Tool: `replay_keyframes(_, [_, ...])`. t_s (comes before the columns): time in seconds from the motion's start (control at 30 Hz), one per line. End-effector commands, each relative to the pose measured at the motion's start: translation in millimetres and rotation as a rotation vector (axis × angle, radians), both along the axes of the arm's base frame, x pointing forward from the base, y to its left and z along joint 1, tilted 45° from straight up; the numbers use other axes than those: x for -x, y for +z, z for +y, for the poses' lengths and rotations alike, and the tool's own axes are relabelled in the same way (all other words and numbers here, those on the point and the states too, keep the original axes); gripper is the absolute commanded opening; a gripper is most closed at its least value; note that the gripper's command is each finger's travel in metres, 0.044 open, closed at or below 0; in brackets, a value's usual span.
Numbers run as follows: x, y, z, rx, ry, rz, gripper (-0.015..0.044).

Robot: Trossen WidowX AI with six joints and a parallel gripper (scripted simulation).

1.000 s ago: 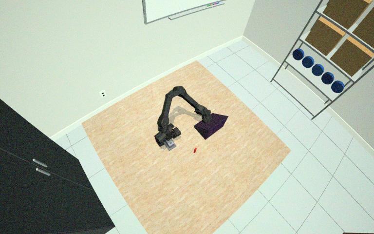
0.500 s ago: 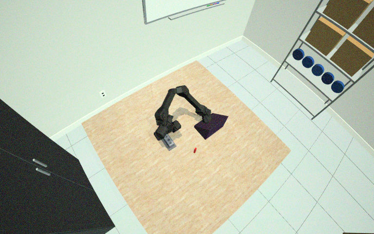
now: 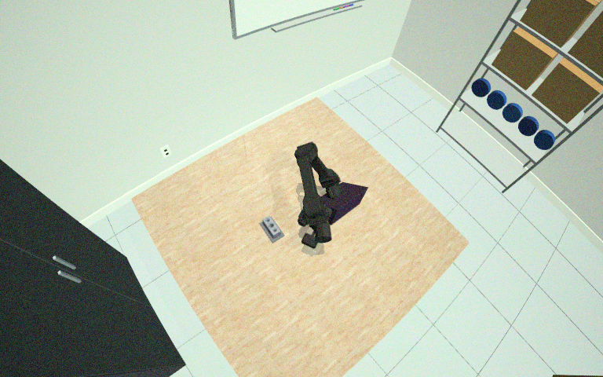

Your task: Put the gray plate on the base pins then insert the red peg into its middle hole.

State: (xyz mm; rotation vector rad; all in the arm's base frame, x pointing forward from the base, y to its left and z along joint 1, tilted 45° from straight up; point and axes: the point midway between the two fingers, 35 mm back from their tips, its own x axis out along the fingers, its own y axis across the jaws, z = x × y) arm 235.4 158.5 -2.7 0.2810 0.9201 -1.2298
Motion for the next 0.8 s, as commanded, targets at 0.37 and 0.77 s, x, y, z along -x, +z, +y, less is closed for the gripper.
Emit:
replay_keyframes(0.37, [6.8,-35.2,-23.3,0.013,0.013,0.025,0.0440])
replay_keyframes(0.77, [5.2,-49.5,-35.9,0.013,0.013,0.024,0.0440])
